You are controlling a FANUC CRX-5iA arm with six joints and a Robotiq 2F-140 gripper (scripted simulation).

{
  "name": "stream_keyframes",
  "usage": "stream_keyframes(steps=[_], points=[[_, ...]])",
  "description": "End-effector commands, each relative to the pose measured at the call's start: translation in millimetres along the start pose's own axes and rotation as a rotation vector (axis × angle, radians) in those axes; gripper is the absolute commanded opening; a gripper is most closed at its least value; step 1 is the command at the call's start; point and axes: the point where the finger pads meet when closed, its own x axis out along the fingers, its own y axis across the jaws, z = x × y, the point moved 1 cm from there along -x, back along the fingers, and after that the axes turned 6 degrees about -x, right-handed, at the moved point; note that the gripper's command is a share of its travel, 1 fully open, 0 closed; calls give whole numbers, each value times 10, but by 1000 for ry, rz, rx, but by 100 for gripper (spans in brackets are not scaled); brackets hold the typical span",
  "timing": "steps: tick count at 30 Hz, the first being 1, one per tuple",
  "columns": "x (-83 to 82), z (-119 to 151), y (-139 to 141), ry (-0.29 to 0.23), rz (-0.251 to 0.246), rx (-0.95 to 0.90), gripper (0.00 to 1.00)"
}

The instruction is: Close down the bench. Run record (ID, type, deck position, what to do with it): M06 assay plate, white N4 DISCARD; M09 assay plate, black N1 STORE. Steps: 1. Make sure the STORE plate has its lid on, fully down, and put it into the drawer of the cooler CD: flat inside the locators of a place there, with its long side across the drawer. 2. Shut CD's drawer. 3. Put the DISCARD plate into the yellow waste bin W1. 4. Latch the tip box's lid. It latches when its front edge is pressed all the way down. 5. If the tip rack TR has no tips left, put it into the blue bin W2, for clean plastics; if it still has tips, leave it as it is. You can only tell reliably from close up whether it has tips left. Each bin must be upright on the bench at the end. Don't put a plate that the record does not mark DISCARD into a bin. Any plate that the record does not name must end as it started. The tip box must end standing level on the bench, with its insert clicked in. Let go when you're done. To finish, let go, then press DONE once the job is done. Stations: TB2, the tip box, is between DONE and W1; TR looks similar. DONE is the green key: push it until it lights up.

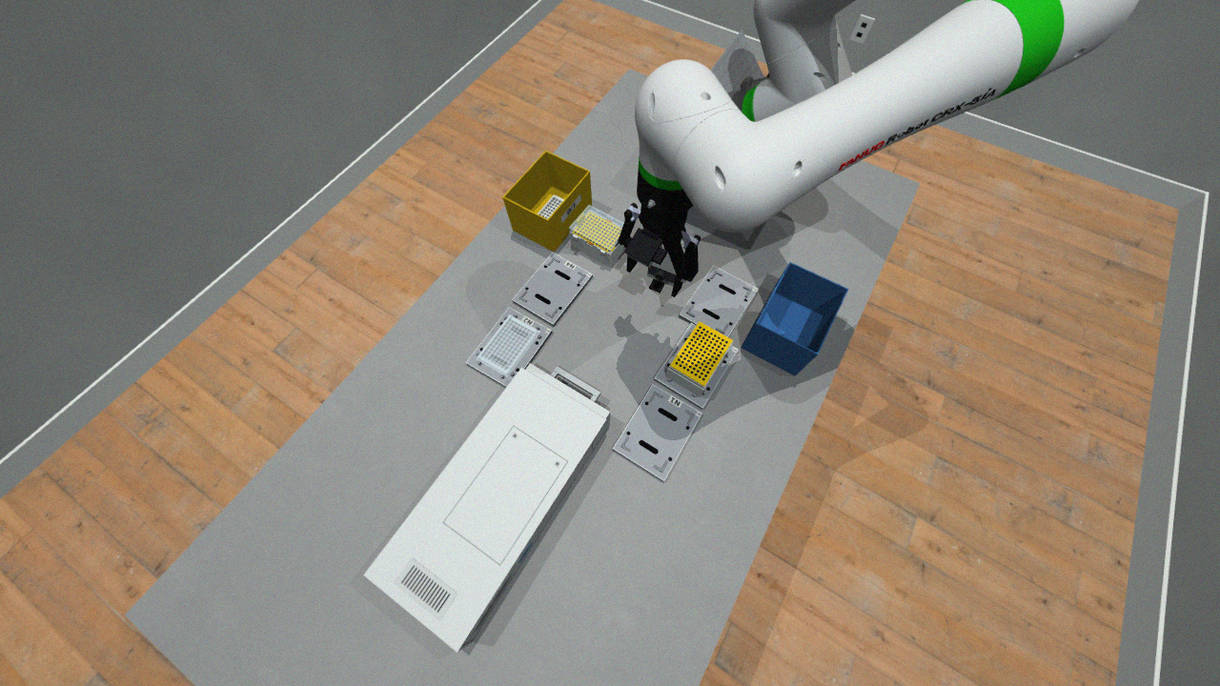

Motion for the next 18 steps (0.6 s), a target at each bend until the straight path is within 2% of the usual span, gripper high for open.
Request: stream_keyframes(steps=[1,4,18], points=[[-15,-65,-141,1,2,0,70],[-17,-81,-178,1,2,0,70],[-39,-298,-694,1,2,0,70]])
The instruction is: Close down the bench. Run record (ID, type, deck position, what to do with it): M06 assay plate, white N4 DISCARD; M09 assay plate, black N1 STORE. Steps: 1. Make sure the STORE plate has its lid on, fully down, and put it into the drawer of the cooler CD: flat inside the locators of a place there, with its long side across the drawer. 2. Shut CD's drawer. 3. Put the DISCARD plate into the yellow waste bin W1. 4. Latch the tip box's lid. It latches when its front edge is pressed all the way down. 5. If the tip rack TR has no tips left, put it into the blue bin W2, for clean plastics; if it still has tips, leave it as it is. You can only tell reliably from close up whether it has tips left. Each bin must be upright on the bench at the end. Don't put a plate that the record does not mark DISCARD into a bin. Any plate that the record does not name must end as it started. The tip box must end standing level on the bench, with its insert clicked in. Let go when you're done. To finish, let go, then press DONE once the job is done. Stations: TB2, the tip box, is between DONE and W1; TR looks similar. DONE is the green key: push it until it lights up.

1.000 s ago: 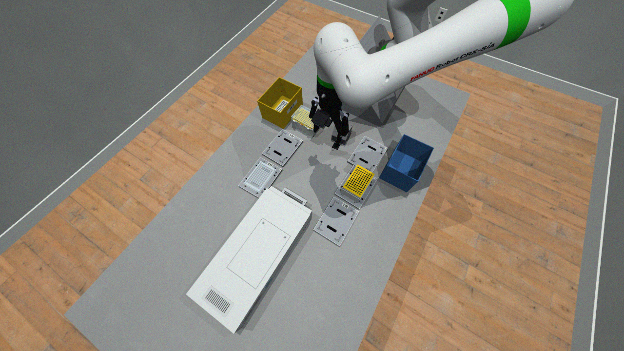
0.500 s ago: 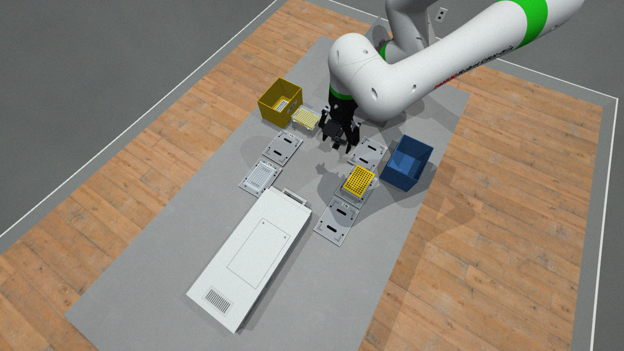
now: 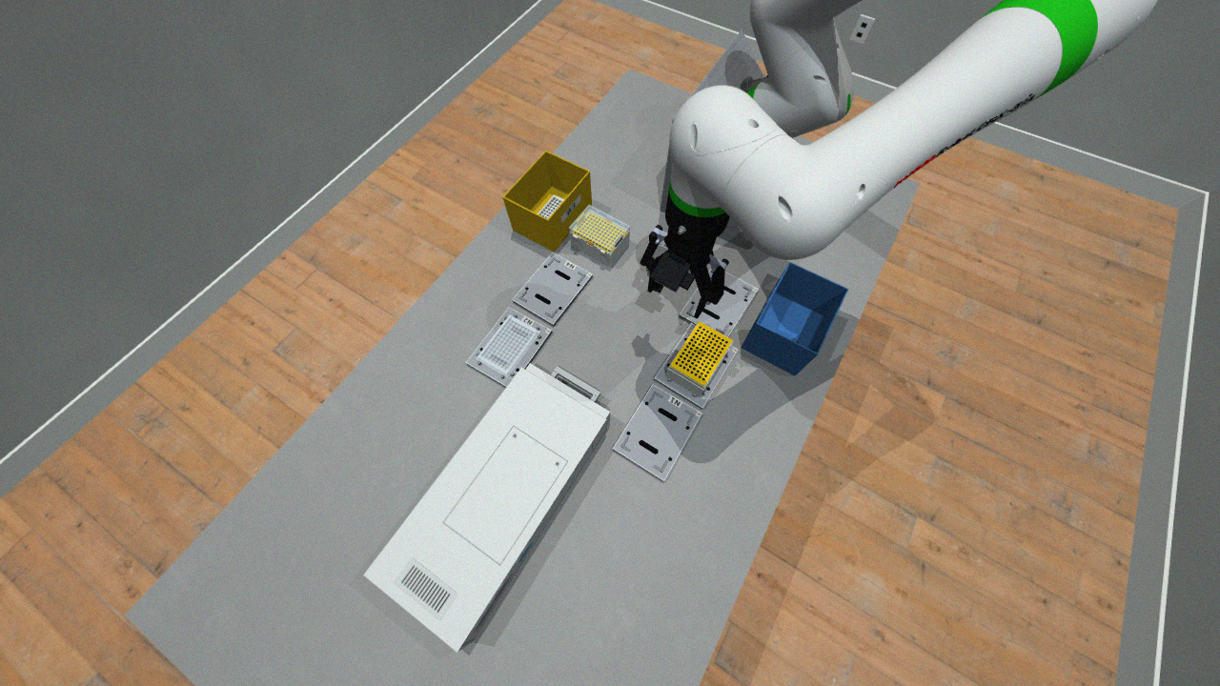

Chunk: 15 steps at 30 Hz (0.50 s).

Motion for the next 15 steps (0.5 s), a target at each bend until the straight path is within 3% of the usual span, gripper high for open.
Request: stream_keyframes(steps=[1,15], points=[[-15,-66,-141,1,2,0,70],[-35,-252,-583,1,1,0,70]])
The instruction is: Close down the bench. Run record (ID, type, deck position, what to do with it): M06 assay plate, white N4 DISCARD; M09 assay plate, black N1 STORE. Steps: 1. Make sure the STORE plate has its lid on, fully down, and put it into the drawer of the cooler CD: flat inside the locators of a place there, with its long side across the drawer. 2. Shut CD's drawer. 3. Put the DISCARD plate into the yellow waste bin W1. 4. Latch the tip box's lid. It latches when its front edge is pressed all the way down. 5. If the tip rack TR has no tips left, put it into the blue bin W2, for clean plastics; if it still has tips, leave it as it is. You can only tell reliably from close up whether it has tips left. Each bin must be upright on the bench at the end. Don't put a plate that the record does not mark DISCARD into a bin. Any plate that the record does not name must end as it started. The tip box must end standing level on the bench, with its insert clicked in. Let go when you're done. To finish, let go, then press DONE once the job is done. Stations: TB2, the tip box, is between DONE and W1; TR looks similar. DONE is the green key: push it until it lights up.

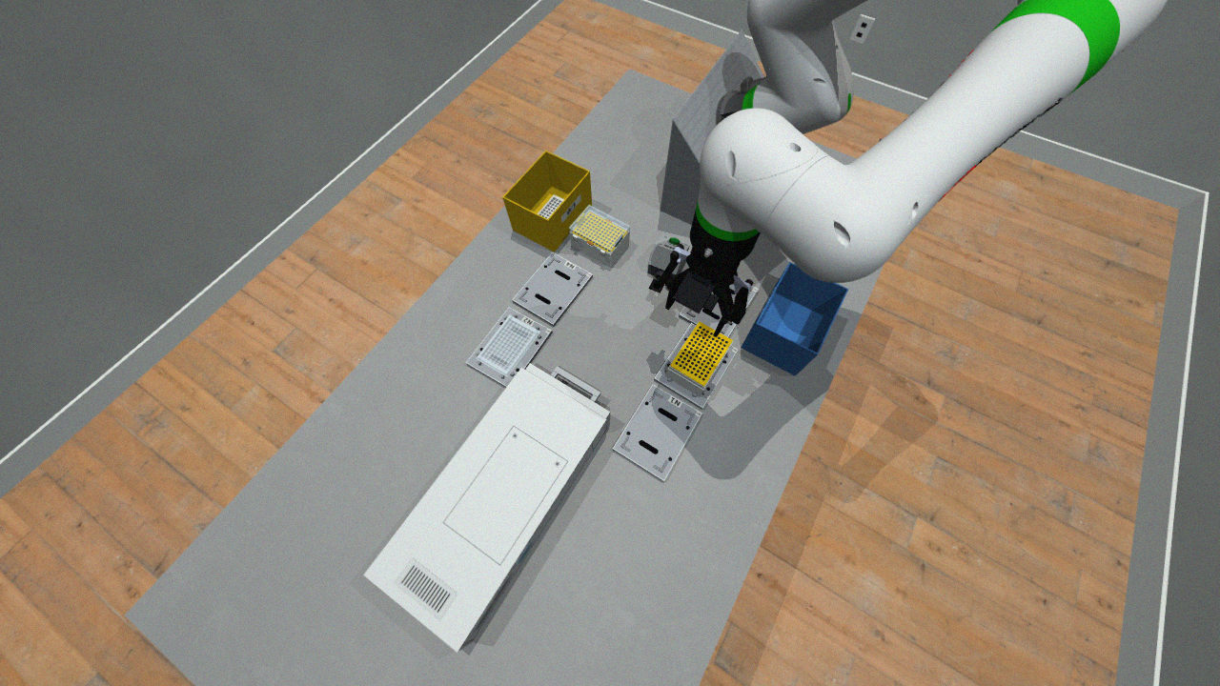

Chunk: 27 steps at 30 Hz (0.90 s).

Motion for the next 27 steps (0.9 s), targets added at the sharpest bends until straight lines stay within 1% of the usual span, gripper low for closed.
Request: stream_keyframes(steps=[1,3,5,11,22,27], points=[[-15,-66,-141,1,1,0,70],[-18,-97,-215,1,1,0,70],[-18,-97,-215,1,1,0,70],[-27,-181,-414,1,1,0,70],[-27,-181,-414,1,1,0,70],[39,-181,-414,1,1,0,70]])
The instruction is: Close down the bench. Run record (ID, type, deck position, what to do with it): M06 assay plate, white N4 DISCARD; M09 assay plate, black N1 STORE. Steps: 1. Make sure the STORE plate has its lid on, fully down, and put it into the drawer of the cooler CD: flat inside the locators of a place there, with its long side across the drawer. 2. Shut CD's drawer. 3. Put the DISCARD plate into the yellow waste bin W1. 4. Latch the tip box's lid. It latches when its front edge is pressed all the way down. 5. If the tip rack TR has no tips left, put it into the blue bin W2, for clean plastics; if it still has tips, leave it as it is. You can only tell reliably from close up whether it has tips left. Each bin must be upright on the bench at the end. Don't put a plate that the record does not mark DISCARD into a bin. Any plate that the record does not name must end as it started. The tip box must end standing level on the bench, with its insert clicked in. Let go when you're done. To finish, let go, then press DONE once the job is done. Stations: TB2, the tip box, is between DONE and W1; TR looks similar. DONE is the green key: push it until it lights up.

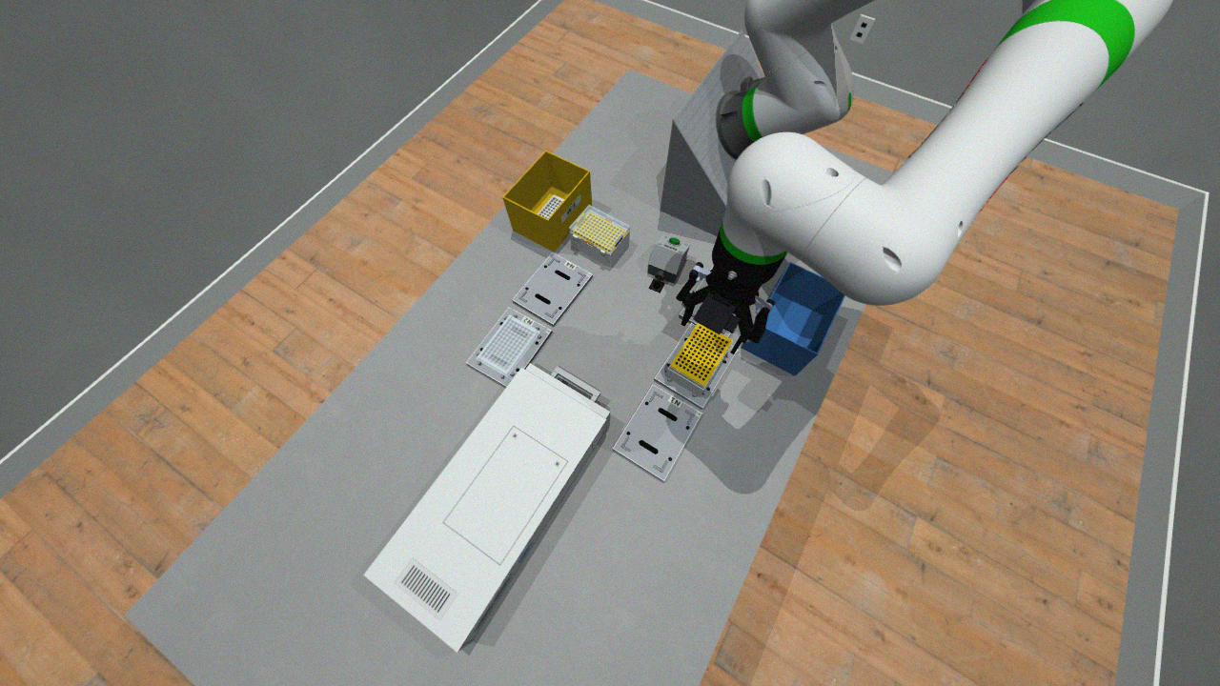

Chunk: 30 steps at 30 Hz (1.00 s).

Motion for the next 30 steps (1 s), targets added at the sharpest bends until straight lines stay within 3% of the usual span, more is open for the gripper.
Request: stream_keyframes(steps=[1,30], points=[[37,-4,2,1,1,-1,70],[371,-5,2,2,1,-1,70]])
